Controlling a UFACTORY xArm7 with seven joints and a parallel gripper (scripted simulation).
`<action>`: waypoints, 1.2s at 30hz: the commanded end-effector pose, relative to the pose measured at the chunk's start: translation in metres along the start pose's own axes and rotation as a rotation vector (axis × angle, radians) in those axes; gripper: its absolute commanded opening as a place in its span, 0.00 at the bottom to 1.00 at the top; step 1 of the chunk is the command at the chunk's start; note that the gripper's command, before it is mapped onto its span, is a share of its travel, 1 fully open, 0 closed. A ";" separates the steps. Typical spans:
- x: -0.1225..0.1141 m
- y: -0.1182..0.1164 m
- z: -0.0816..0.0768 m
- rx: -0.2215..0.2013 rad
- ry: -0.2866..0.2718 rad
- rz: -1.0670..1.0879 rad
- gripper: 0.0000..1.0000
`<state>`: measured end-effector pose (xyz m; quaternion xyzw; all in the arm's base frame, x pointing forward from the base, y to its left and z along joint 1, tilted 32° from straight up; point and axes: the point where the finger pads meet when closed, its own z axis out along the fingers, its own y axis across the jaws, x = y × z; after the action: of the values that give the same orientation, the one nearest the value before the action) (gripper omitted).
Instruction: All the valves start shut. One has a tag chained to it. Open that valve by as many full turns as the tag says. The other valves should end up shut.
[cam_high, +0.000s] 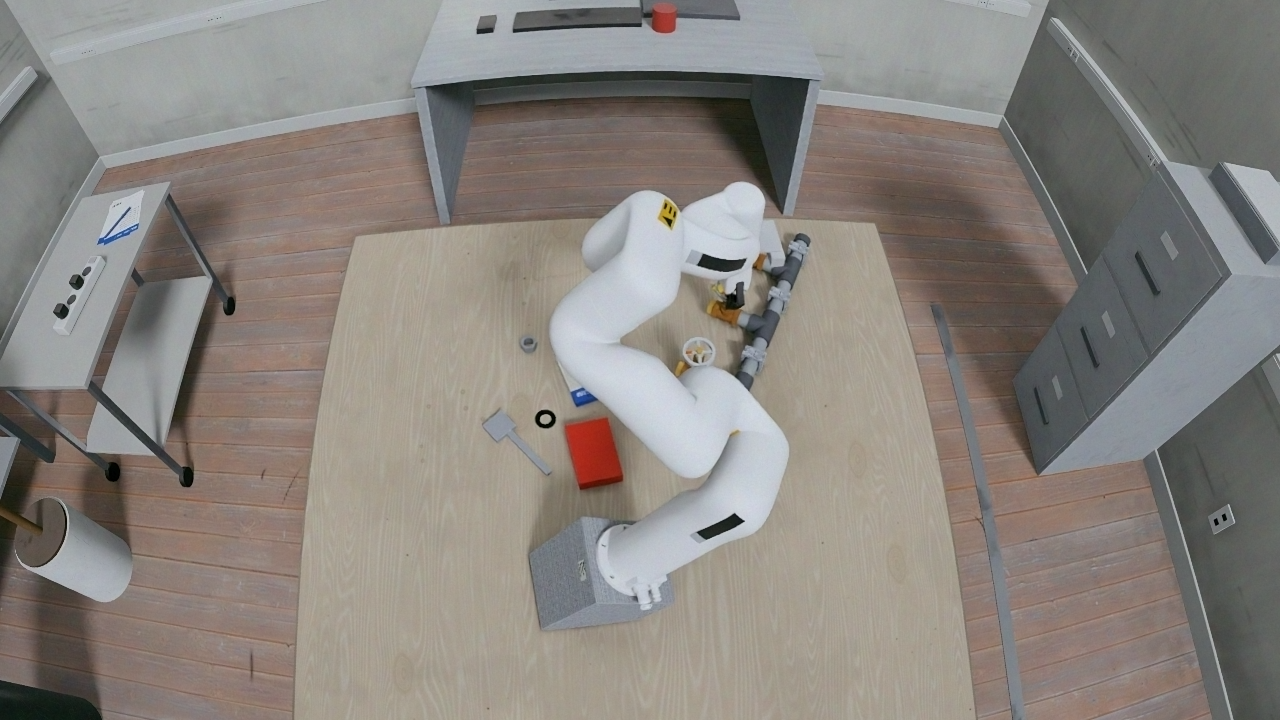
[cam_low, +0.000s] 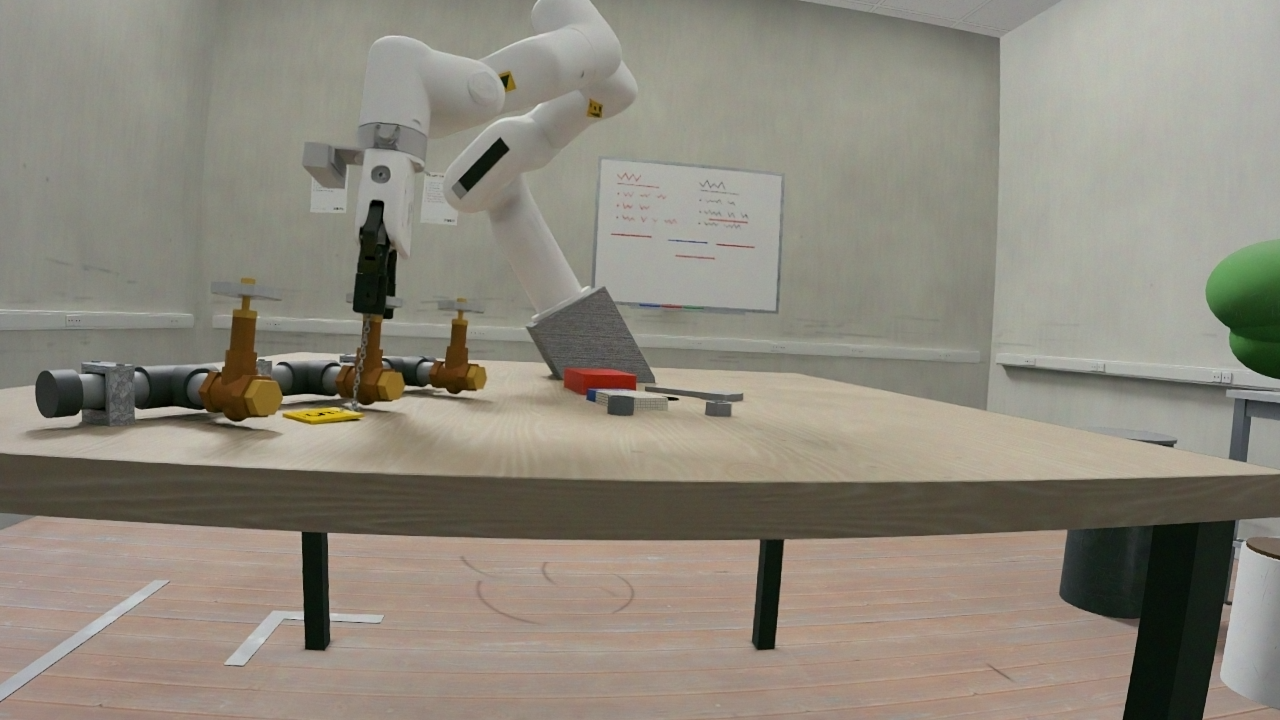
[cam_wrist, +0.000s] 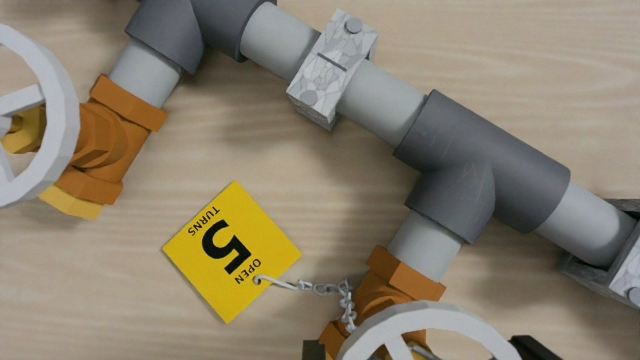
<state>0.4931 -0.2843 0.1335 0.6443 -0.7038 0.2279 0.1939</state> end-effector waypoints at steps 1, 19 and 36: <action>0.001 -0.002 -0.002 0.006 0.002 0.000 0.00; 0.001 -0.002 -0.002 0.006 0.002 -0.024 0.00; 0.001 -0.002 -0.002 0.005 0.003 -0.423 0.00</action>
<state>0.4929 -0.2844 0.1335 0.7310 -0.6128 0.1990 0.2249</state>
